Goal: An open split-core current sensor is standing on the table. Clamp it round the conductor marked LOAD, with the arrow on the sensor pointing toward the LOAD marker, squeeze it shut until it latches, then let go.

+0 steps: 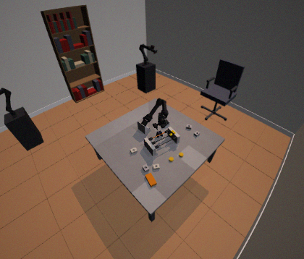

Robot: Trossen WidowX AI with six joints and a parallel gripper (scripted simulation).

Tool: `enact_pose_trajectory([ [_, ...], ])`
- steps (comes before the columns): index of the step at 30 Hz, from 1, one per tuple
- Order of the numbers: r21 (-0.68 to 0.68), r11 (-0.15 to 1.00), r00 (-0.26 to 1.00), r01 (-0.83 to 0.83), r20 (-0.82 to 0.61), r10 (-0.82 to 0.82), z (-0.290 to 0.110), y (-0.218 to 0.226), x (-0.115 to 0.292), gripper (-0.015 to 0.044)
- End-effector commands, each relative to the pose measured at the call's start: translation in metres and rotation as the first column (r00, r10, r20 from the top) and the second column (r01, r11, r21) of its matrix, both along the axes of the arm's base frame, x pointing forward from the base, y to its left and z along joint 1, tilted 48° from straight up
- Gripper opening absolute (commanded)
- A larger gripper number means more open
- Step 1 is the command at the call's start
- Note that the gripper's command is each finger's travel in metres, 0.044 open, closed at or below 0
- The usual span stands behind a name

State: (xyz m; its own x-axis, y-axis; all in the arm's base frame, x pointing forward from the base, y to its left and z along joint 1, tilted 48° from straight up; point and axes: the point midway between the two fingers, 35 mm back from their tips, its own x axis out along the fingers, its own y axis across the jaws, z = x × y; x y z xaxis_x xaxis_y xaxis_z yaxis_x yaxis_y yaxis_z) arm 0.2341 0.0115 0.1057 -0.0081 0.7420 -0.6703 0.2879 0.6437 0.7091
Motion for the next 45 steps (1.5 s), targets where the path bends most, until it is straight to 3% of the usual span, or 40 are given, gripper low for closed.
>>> enact_pose_trajectory([
  [1,-0.005,1.0,0.999,0.008,-0.041,-0.008,-0.004,0.001,-0.006,0.044],
  [40,-0.003,1.0,0.999,0.008,-0.04,-0.008,-0.043,0.045,-0.008,0.044],
  [43,-0.009,1.0,0.999,0.003,-0.033,-0.003,-0.041,0.042,-0.006,0.0361],
  [45,-0.009,1.0,0.999,0.003,-0.033,-0.003,-0.041,0.042,-0.006,0.0348],
])
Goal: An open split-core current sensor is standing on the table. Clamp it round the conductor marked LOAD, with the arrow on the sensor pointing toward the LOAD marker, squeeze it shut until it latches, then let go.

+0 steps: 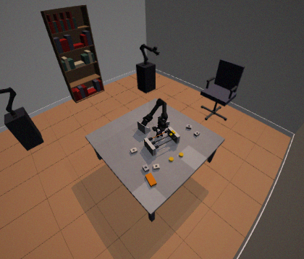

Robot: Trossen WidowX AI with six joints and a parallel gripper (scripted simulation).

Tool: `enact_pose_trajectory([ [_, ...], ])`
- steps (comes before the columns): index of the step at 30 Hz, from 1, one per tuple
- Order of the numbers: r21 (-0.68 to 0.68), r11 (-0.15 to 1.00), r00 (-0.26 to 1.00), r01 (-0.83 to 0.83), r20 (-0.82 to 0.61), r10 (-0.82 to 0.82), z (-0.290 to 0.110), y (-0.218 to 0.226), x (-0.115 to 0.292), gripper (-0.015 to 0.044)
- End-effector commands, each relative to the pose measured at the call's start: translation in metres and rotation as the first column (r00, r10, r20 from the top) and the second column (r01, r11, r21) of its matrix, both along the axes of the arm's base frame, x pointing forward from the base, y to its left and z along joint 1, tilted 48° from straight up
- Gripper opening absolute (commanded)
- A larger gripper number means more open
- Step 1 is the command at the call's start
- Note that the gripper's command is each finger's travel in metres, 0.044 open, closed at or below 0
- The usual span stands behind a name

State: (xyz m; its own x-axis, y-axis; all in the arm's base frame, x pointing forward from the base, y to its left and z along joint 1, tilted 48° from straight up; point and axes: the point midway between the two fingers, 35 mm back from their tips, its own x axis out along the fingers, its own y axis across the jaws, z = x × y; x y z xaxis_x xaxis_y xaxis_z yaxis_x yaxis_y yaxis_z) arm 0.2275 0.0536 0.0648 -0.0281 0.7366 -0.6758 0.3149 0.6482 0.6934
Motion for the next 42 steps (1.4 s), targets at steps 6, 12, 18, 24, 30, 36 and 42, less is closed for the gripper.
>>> enact_pose_trajectory([
  [6,0.0,1.0,1.0,-0.001,0.001,0.001,0.0,0.0,0.0,0.0308],
  [12,0.0,1.0,1.0,-0.001,0.001,0.001,0.0,0.0,0.0,0.0268],
  [18,0.0,1.0,1.0,-0.001,0.001,0.001,0.0,0.0,0.0,0.0228],
  [24,-0.004,1.0,1.0,0.001,0.0,-0.001,0.011,-0.013,0.003,0.007],
  [30,-0.005,1.0,1.0,0.003,-0.004,-0.003,0.031,-0.037,0.004,0.0],
  [36,0.002,1.0,1.0,0.004,-0.007,-0.004,0.053,-0.059,0.001,0.0],
  [42,0.003,1.0,1.0,-0.016,0.022,0.016,0.056,-0.062,0.001,0.0],
])
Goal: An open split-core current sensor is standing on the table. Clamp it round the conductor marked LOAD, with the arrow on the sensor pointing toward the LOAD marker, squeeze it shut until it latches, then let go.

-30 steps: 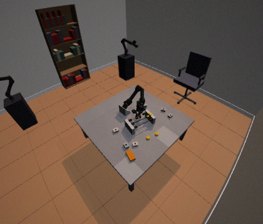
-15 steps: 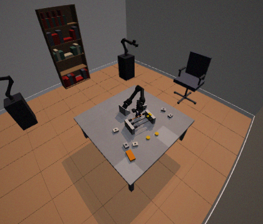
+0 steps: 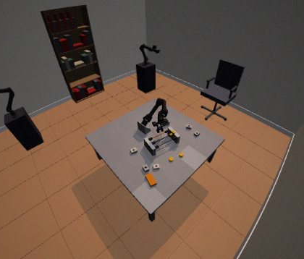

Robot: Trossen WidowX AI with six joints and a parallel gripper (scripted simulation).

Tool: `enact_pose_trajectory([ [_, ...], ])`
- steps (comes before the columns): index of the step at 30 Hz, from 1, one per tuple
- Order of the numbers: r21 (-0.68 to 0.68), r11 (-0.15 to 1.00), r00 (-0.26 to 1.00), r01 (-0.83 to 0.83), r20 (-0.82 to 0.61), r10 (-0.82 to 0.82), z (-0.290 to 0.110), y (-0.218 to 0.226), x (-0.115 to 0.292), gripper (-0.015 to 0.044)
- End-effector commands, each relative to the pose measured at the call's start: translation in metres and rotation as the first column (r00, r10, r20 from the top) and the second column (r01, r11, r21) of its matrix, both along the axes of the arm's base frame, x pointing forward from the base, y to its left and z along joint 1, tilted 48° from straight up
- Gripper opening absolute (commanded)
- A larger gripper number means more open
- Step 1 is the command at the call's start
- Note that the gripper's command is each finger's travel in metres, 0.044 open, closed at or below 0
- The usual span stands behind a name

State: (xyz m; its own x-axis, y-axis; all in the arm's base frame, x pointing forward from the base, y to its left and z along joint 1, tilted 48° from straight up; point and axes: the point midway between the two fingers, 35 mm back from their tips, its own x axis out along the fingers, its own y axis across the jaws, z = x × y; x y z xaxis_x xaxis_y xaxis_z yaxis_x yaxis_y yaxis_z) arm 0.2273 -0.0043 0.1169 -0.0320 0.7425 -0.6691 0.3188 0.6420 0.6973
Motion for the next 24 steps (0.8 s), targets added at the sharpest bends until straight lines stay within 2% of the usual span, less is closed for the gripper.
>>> enact_pose_trajectory([
  [1,-0.006,1.0,0.998,-0.029,0.047,0.029,0.004,-0.005,0.001,0.0],
  [12,-0.06,0.97,0.905,-0.234,0.352,0.24,0.008,-0.01,0.002,0.0],
  [24,-0.212,0.884,0.646,-0.416,0.616,0.452,0.013,-0.015,0.002,0.0],
])
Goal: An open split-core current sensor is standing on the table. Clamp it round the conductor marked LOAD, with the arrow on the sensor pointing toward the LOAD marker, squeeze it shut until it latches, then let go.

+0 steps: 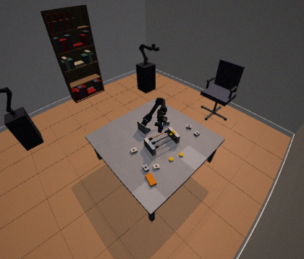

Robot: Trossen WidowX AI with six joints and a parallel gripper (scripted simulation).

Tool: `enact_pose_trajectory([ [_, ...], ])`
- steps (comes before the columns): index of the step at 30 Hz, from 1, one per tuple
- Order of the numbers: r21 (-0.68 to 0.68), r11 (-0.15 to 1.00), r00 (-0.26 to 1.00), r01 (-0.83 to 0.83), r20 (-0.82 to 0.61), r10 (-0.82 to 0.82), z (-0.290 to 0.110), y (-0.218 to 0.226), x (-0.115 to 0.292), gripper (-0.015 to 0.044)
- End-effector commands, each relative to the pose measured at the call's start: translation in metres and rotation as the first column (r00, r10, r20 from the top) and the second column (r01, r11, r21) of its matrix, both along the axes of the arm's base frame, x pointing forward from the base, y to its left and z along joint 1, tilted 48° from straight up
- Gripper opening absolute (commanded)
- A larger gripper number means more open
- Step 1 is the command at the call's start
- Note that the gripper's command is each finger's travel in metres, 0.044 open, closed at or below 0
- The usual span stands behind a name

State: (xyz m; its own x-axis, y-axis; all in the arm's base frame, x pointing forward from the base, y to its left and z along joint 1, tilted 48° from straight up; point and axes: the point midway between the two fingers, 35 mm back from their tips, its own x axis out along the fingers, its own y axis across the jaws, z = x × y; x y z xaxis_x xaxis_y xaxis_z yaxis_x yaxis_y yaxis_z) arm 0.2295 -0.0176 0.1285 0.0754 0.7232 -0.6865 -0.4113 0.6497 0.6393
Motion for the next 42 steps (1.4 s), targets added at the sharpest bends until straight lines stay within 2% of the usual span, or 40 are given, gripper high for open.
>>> enact_pose_trajectory([
  [1,-0.019,0.997,0.989,-0.078,0.124,0.08,0.002,-0.002,0.0,0.0],
  [12,-0.137,0.951,0.859,-0.277,0.409,0.309,0.006,-0.007,0.0,0.0],
  [18,-0.18,0.932,0.807,-0.316,0.465,0.363,0.003,-0.012,0.019,0.0],
  [31,-0.352,0.836,0.56,-0.421,0.624,0.545,-0.014,-0.02,0.093,0.0],
  [42,-0.355,0.834,0.556,-0.422,0.625,0.548,-0.022,-0.013,0.097,0.0],
])
